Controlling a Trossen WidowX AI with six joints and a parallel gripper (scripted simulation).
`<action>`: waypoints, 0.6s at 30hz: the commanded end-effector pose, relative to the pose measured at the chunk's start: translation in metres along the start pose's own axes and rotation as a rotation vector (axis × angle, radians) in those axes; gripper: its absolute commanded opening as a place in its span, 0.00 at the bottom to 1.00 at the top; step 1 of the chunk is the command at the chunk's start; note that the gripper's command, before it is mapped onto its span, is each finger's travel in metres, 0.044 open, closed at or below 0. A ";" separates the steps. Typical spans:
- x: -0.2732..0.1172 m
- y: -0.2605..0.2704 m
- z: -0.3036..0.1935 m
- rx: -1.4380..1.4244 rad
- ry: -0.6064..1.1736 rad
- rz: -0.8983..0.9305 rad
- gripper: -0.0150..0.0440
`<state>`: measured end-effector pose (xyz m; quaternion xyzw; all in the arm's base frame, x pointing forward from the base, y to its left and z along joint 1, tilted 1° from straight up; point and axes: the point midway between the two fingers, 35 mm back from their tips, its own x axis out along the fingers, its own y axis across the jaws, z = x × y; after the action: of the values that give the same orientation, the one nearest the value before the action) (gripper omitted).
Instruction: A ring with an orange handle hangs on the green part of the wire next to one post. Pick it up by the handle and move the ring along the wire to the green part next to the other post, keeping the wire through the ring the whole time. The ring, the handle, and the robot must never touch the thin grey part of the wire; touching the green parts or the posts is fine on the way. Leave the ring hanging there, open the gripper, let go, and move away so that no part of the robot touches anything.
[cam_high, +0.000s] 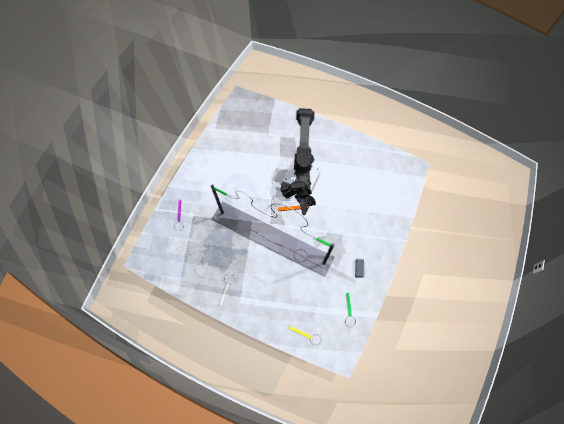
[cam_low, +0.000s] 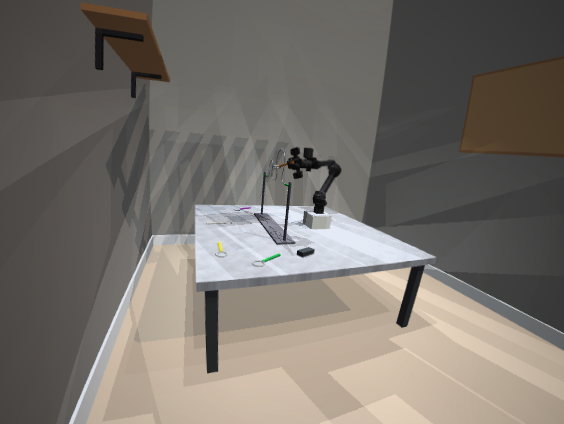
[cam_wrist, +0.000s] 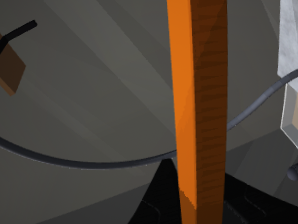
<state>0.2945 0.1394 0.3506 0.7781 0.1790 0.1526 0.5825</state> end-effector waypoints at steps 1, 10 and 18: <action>0.000 0.005 -0.002 -0.025 0.003 0.001 0.00; 0.000 0.003 -0.002 -0.075 -0.004 -0.023 0.00; 0.000 0.001 -0.002 -0.114 -0.009 -0.043 0.00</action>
<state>0.2938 0.1411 0.3476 0.7465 0.1875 0.1447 0.6218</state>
